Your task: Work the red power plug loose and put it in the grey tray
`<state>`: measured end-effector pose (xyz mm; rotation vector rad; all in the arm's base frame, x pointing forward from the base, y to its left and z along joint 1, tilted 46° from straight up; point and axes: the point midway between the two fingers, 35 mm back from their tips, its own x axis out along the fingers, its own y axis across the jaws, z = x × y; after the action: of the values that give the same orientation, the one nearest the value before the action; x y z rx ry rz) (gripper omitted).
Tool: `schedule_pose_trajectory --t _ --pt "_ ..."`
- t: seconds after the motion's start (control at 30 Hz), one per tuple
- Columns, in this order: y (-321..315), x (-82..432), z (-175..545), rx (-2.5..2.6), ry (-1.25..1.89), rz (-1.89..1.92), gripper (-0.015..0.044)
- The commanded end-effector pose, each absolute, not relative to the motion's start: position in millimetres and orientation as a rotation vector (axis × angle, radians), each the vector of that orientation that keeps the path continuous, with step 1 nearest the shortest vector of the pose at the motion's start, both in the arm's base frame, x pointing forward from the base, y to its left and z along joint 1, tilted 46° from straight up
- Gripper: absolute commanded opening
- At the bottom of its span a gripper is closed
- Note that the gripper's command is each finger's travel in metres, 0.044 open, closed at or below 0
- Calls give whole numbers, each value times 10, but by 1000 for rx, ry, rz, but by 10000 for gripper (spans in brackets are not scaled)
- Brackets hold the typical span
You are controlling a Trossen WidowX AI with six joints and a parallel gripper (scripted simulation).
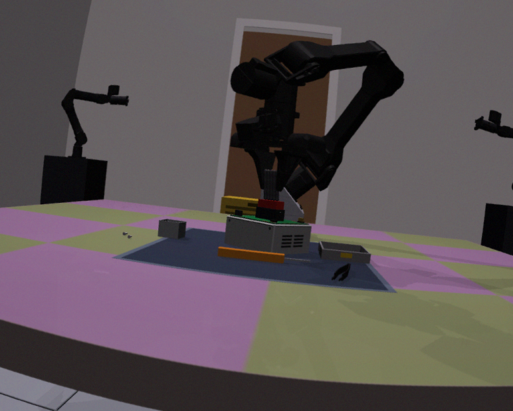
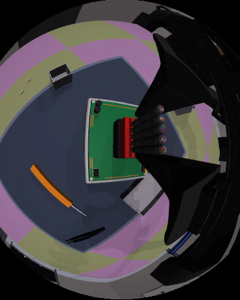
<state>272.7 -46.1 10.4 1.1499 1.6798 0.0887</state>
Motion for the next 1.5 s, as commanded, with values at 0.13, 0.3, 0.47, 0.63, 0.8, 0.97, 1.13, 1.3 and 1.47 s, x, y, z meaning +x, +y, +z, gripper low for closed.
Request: schedule_pose_trajectory --t 0.13,0.3,0.47,0.63,0.8,0.97,1.13,1.3,1.47 --pt "-463 2730 108 1155 1679 88 0" --pt "-488 2729 133 1155 1679 88 0" --pt "-514 2729 158 1155 1679 88 0" --pt "-540 2728 182 1155 1679 88 0" --pt "-566 2728 207 1155 1679 88 0" --pt "-591 2727 232 1155 1679 87 0" --pt "-617 2727 256 1154 1679 87 0" --pt "-643 2726 281 1154 1679 87 0" --pt "-597 2727 237 1154 1679 87 0"
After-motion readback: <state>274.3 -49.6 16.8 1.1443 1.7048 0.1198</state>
